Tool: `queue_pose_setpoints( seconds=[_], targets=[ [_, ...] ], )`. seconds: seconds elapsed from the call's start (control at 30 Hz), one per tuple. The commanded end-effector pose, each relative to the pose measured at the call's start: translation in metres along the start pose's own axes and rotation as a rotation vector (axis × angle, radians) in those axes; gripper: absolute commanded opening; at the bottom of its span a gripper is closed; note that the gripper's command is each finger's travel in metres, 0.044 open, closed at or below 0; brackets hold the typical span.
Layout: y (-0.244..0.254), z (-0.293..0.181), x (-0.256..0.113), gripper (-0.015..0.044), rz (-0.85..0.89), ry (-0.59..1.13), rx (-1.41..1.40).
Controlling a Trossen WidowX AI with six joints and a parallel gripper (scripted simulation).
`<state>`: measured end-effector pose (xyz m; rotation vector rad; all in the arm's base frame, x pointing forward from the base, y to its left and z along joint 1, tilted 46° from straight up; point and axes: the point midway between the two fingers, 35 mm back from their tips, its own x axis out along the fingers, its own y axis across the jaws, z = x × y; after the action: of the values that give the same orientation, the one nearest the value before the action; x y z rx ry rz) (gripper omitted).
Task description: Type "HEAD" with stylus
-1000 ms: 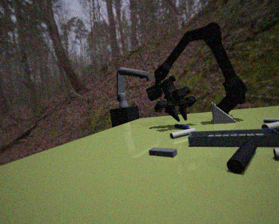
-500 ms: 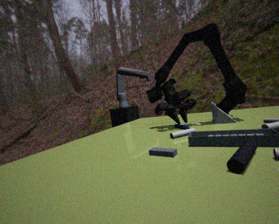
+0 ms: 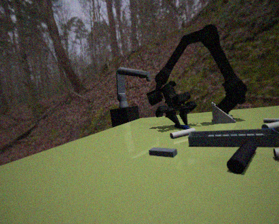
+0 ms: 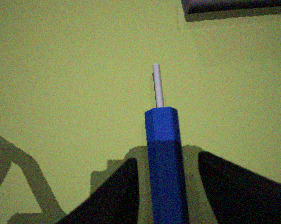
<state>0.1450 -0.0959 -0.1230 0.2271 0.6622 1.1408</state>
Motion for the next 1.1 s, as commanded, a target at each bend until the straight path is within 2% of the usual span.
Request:
queue_pose_setpoints(
  seconds=[0.0,0.23,0.4,0.5,0.77,1.07],
  targets=[
    [0.001,-0.001,0.004,0.015,0.0,-0.006,0.006],
    [0.001,-0.003,0.007,0.015,0.0,-0.006,0.006],
    [0.0,-0.003,0.005,0.0019,0.002,-0.001,0.001],
    [0.0,-0.003,0.005,0.0,0.002,-0.001,0.001],
    [0.0,-0.001,0.002,0.0,0.001,-0.001,0.001],
    [0.0,0.022,-0.039,0.0,0.0,-0.002,0.002]
  ],
)
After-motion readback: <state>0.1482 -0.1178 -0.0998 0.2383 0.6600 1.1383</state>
